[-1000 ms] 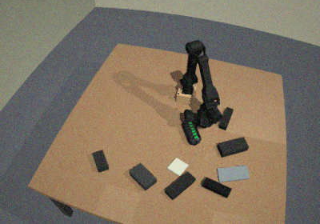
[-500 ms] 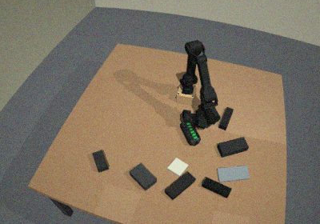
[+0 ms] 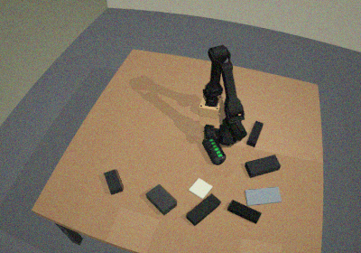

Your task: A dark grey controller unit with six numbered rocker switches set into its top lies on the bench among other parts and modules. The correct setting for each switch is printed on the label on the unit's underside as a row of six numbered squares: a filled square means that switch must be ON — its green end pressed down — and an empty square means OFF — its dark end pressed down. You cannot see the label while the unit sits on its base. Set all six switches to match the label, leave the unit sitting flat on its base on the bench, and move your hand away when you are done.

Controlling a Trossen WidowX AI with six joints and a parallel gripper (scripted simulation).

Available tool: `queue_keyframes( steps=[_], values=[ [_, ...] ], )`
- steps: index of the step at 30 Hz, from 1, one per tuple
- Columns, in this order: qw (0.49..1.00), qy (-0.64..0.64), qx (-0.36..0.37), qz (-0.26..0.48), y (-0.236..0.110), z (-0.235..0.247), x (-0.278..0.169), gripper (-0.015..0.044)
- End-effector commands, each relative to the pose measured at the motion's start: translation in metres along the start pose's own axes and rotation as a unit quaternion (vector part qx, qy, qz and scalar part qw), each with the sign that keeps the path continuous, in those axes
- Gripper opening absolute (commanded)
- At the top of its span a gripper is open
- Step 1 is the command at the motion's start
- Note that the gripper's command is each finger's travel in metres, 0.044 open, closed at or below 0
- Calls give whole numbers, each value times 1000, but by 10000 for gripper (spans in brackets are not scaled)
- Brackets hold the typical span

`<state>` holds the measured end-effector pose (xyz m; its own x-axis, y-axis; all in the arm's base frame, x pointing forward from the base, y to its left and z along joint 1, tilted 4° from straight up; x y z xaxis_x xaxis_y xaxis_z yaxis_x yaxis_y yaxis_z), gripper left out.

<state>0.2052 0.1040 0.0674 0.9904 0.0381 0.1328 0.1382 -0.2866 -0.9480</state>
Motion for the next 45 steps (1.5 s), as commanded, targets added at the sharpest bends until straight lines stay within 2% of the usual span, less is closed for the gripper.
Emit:
queue_keyframes(
  steps=[1,6,11,13,18,24,30,40,45],
  values=[
    [1000,9,-12,-7,2,-7,5,0],
    [1000,1,-2,-1,-6,4,0,0],
    [1000,8,-8,-6,-60,36,-17,0],
    [1000,9,-10,-7,-68,39,-21,0],
    [1000,4,-5,1,-68,38,-15,0],
    [996,-42,48,65,-62,21,36,0],
    [984,-84,124,99,-51,-12,88,0],
    [953,-151,253,66,-24,-95,158,0],
    [951,-156,261,61,-22,-101,162,0]
  ],
)
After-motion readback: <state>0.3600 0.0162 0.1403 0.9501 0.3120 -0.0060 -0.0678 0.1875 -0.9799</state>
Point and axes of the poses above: the point midway between the two fingers, 35 mm back from their tips, its own y axis out along the fingers, its own z axis across the jaws, x = y × z, the point moved 9 cm from there along -y, back along the fingers, and after that the axes turned 15 degrees about y, right-handed, at the moved point
